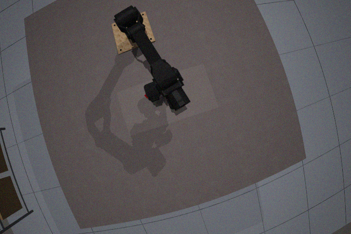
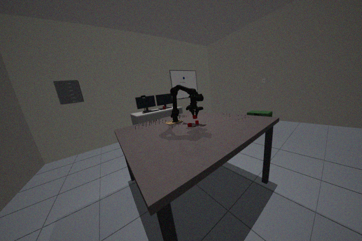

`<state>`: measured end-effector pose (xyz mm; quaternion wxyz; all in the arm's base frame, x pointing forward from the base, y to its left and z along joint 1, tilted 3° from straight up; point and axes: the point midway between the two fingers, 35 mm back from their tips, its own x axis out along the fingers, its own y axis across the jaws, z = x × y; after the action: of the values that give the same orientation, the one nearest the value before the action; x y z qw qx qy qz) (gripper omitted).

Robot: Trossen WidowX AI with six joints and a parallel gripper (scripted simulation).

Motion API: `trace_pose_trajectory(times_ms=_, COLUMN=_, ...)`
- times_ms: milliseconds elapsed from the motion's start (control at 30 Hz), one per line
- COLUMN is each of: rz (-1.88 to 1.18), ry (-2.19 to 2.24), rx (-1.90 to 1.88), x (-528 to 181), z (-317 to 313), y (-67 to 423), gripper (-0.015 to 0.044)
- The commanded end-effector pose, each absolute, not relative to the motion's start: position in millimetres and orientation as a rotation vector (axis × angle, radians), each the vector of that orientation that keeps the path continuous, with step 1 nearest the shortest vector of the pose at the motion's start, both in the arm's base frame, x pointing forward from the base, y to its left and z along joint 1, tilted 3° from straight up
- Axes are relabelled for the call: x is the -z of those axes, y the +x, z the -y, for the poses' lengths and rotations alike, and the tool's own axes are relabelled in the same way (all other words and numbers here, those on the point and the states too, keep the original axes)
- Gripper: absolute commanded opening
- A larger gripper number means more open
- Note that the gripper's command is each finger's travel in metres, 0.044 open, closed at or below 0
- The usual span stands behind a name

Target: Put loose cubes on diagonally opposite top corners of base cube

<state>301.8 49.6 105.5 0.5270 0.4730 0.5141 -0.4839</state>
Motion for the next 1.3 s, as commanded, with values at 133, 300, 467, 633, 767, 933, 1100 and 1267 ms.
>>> trace_pose_trajectory(times_ms=133, rz=-1.205, ry=1.17, rx=1.199, x=-103.3, z=-53.2, y=299.9, gripper=0.0105)
trace_pose_trajectory(times_ms=300, rz=-1.205, ry=1.17, rx=1.199, x=-103.3, z=-53.2, y=299.9, gripper=0.0105)
trace_pose_trajectory(times_ms=467, rz=-1.205, ry=1.171, rx=1.2, x=-100.5, z=-53.2, y=300.0, gripper=0.0105)
trace_pose_trajectory(times_ms=633, rz=-1.203, ry=1.173, rx=1.202, x=-90.9, z=-53.2, y=300.4, gripper=0.0105)
trace_pose_trajectory(times_ms=767, rz=-1.202, ry=1.175, rx=1.204, x=-83.2, z=-53.2, y=300.4, gripper=0.0105)
trace_pose_trajectory(times_ms=933, rz=-1.201, ry=1.176, rx=1.206, x=-76.6, z=-53.1, y=300.2, gripper=0.0105)
trace_pose_trajectory(times_ms=1100, rz=-1.201, ry=1.176, rx=1.206, x=-76.6, z=-53.1, y=300.2, gripper=0.0105)
trace_pose_trajectory(times_ms=1267, rz=-1.201, ry=1.176, rx=1.206, x=-76.6, z=-53.1, y=300.2, gripper=0.0105)
